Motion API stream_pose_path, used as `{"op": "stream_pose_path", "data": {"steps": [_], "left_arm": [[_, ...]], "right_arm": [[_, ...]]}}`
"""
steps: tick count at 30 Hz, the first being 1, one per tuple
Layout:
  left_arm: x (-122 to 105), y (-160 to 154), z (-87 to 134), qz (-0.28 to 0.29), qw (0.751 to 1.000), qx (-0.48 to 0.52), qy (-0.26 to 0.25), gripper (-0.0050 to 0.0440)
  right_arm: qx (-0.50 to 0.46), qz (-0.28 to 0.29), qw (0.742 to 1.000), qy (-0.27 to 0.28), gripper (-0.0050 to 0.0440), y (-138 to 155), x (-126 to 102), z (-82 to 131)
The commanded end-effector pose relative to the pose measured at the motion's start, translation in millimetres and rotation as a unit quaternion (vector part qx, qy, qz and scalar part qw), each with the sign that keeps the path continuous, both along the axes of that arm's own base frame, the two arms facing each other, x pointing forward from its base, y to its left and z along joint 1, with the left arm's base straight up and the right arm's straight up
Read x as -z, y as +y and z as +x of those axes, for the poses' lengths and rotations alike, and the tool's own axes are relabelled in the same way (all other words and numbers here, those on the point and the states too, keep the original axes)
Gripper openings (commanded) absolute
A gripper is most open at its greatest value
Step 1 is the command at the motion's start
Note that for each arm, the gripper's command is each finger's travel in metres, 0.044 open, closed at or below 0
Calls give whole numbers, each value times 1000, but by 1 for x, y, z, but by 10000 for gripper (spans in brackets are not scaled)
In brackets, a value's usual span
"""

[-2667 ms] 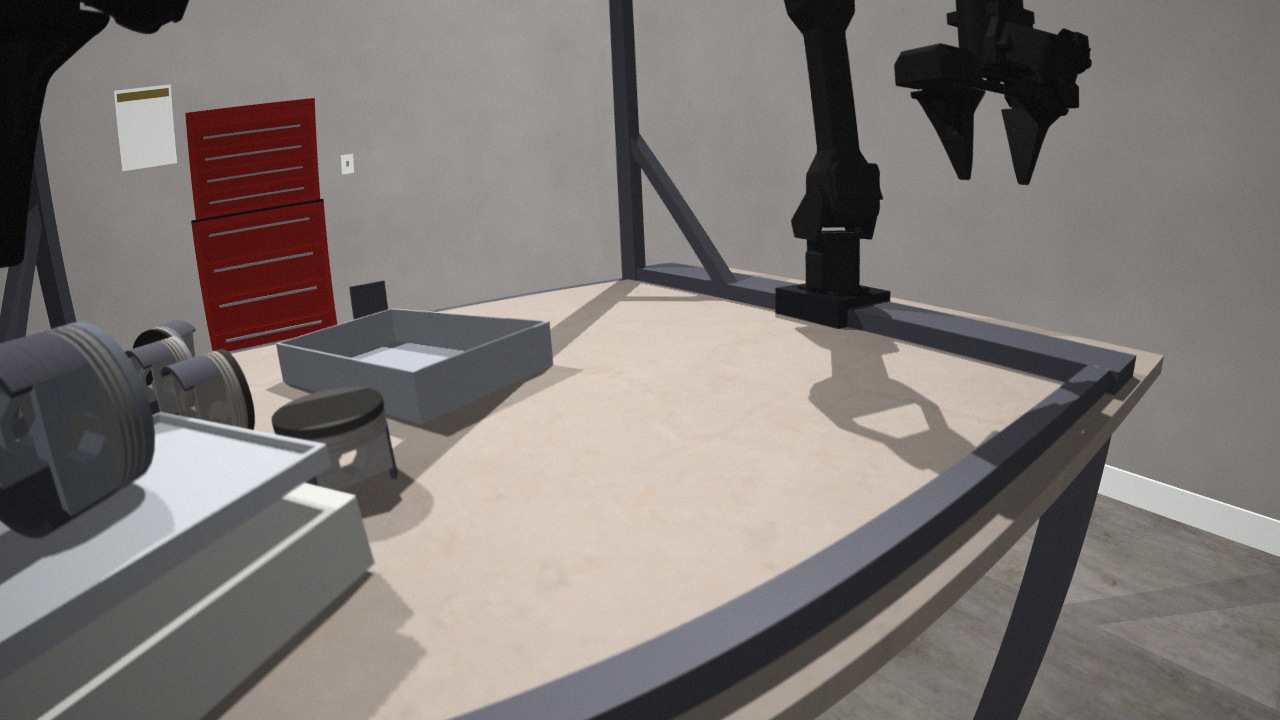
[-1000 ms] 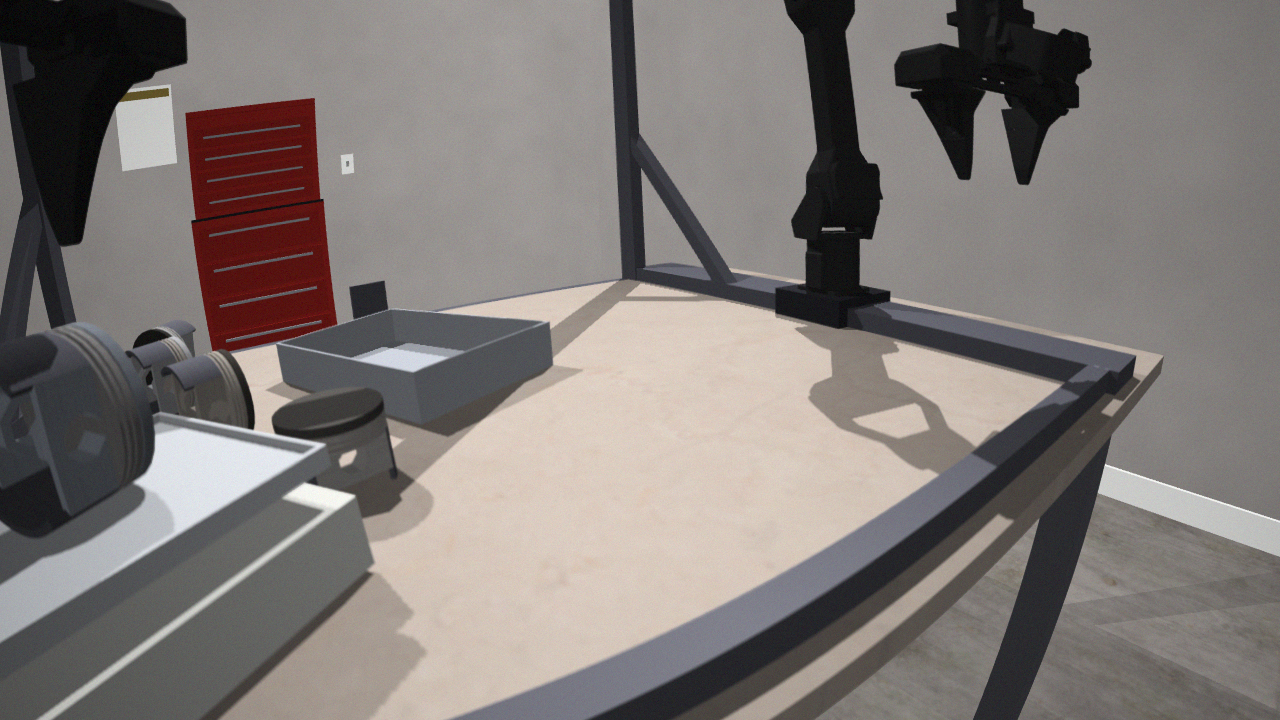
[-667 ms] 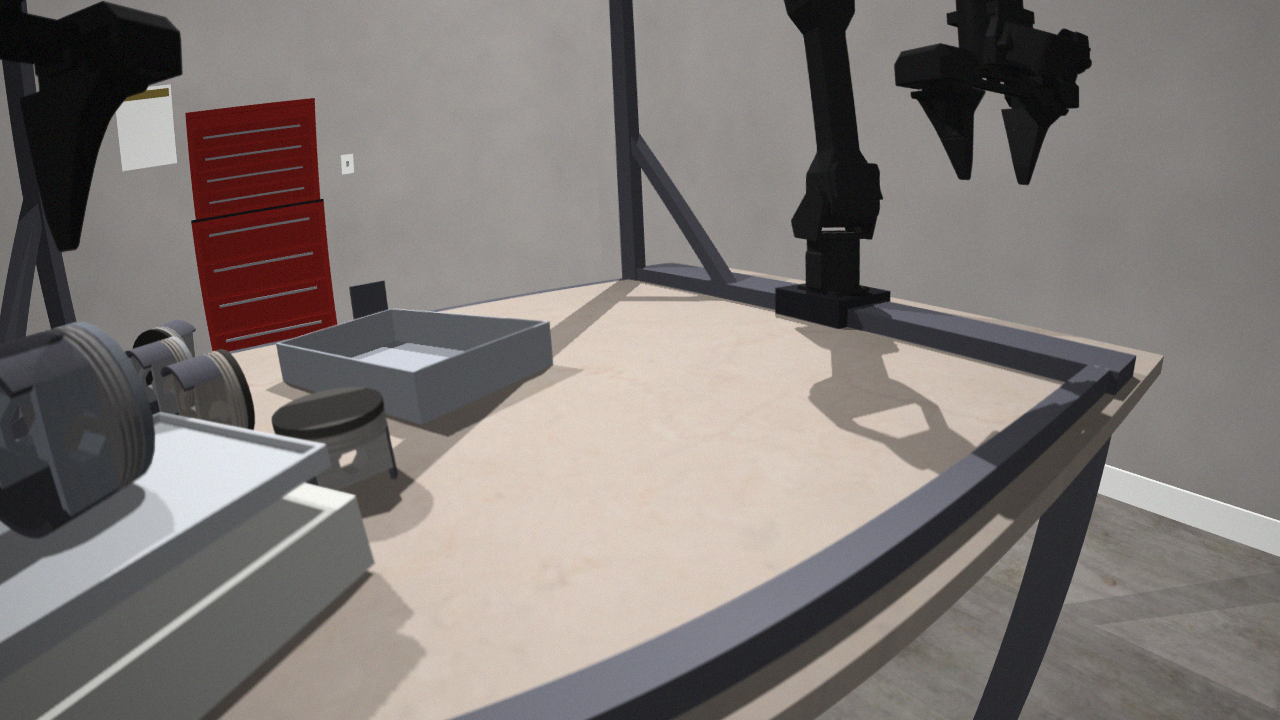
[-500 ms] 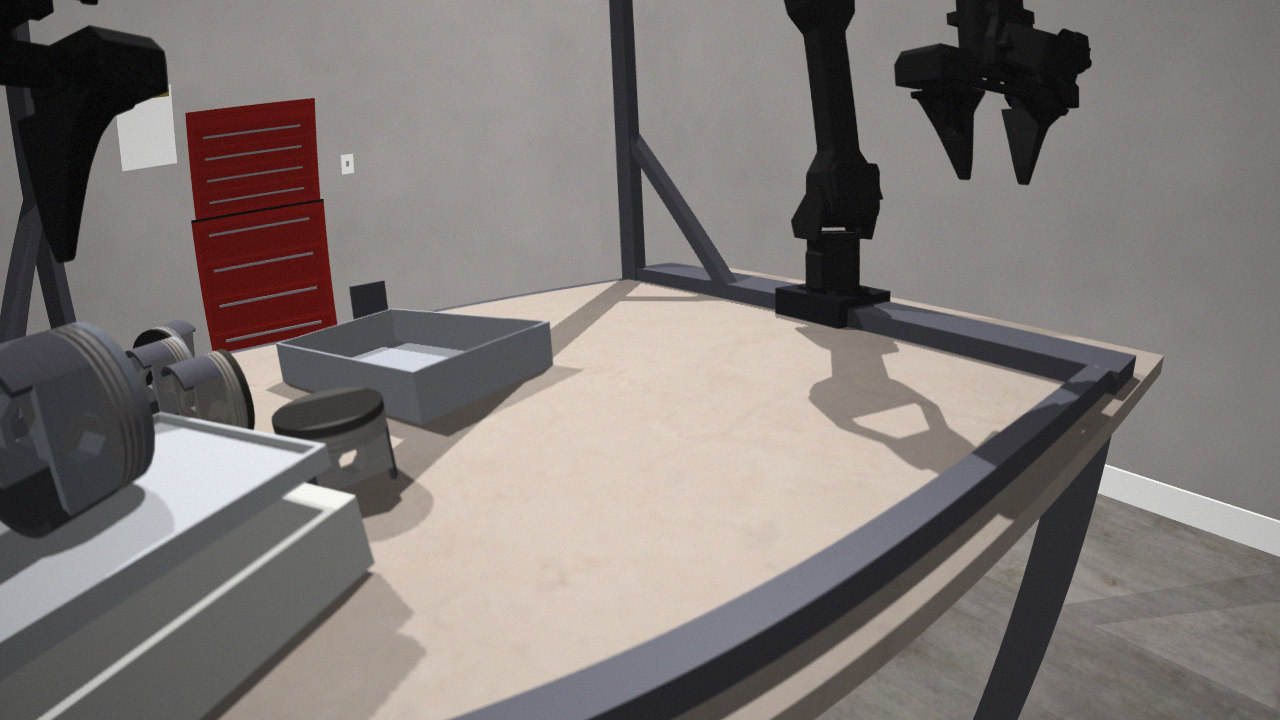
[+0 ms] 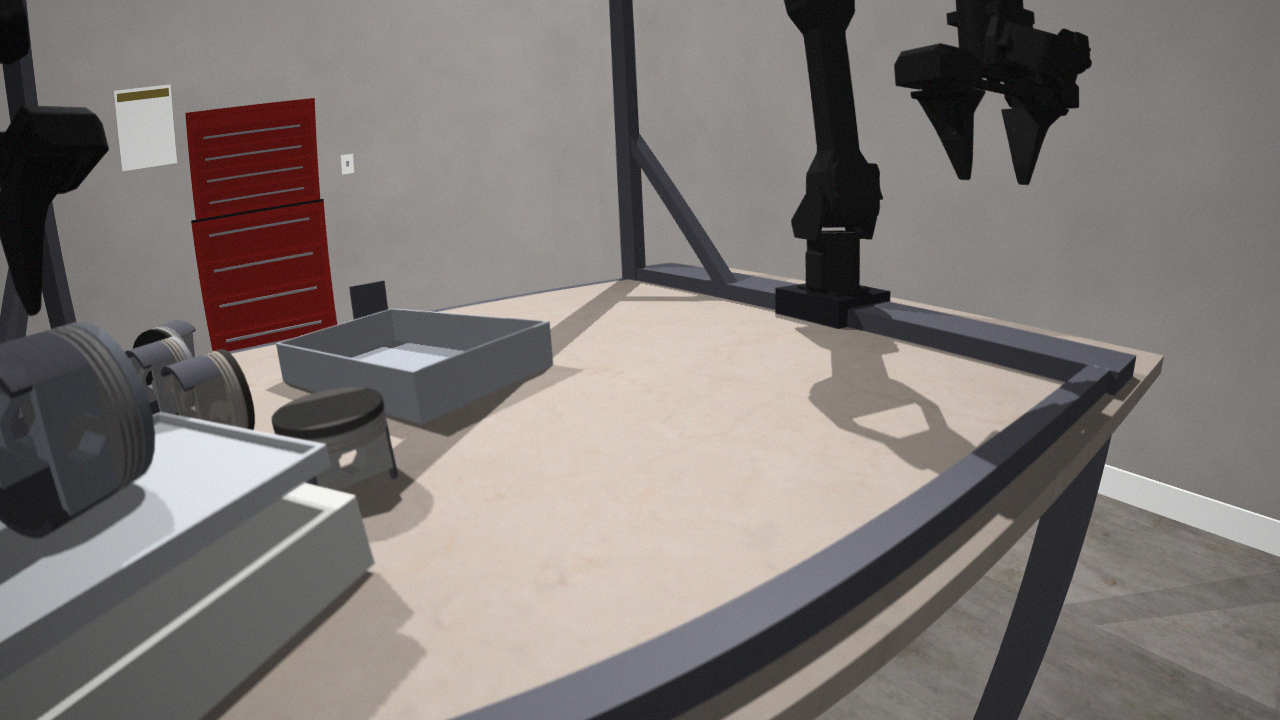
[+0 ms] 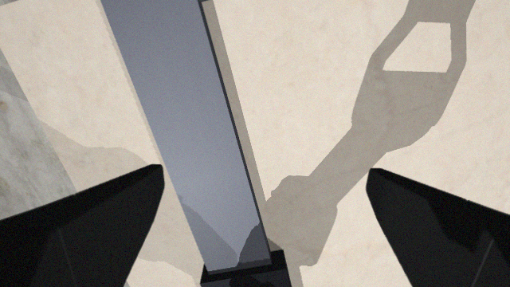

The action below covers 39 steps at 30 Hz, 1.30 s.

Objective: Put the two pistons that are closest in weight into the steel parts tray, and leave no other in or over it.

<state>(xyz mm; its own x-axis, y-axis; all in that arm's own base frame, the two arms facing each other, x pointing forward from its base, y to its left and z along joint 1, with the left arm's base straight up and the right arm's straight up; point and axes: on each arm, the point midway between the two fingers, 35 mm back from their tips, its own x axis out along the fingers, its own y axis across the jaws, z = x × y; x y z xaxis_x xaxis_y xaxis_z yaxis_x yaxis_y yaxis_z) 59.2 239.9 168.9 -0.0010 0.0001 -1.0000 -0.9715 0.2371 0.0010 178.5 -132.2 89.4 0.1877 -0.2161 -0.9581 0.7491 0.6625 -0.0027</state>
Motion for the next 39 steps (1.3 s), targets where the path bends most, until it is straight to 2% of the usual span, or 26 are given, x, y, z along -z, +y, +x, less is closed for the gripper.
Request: {"op": "stream_pose_path", "data": {"steps": [1,8,39], "left_arm": [[-5,4,1,8,1000,1,-3,400],[-5,4,1,8,1000,1,-3,400],[-5,4,1,8,1000,1,-3,400]], "right_arm": [[12,-34,999,-32,378,15,2,-12],[12,-32,999,-30,378,31,11,-27],[8,-33,999,-35,378,29,9,-24]]}}
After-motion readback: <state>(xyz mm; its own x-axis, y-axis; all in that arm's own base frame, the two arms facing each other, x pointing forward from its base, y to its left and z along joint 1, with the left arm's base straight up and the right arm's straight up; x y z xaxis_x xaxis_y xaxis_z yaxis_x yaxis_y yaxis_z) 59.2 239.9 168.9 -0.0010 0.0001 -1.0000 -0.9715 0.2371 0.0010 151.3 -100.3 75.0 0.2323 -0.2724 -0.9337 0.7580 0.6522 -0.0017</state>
